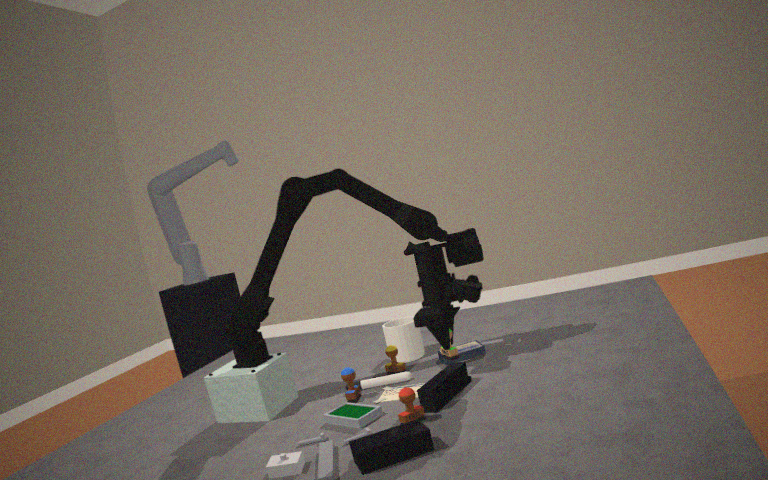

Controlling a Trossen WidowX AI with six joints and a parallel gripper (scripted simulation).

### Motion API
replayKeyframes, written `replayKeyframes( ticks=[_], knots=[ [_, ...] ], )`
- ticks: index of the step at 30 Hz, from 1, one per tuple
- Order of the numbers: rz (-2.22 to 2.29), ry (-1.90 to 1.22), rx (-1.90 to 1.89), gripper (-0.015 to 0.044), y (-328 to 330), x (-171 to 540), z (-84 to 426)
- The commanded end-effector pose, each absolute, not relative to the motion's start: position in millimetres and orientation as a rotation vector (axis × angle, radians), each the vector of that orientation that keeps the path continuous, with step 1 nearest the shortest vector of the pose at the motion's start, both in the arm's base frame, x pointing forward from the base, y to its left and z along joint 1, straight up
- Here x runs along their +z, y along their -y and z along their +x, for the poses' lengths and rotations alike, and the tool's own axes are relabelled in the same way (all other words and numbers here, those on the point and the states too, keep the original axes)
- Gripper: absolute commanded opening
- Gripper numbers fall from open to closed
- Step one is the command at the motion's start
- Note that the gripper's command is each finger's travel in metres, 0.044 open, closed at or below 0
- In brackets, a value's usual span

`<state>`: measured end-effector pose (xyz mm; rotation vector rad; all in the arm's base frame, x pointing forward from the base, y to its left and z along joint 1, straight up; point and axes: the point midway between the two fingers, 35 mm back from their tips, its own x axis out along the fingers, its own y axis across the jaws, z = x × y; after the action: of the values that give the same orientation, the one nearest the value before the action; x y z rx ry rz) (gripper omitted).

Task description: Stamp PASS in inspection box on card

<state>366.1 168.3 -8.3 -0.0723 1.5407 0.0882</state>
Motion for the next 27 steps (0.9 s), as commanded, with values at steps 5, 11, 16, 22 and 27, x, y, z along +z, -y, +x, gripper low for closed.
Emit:
replayKeyframes(
  ticks=[5,11,16,22,27],
  knots=[
    [-0.07,-1.534,0.089,0.0,-168.7,-1.2,367.0],
    [-0.071,-1.534,0.089,0.0,-168.7,1.7,366.9],
    [-0.071,-1.535,0.089,0.0,-168.7,4.2,366.9],
    [-0.071,-1.535,0.089,0.0,-168.7,7.1,366.8],
    [-0.071,-1.535,0.089,0.0,-168.7,9.6,366.7]
  ],
)
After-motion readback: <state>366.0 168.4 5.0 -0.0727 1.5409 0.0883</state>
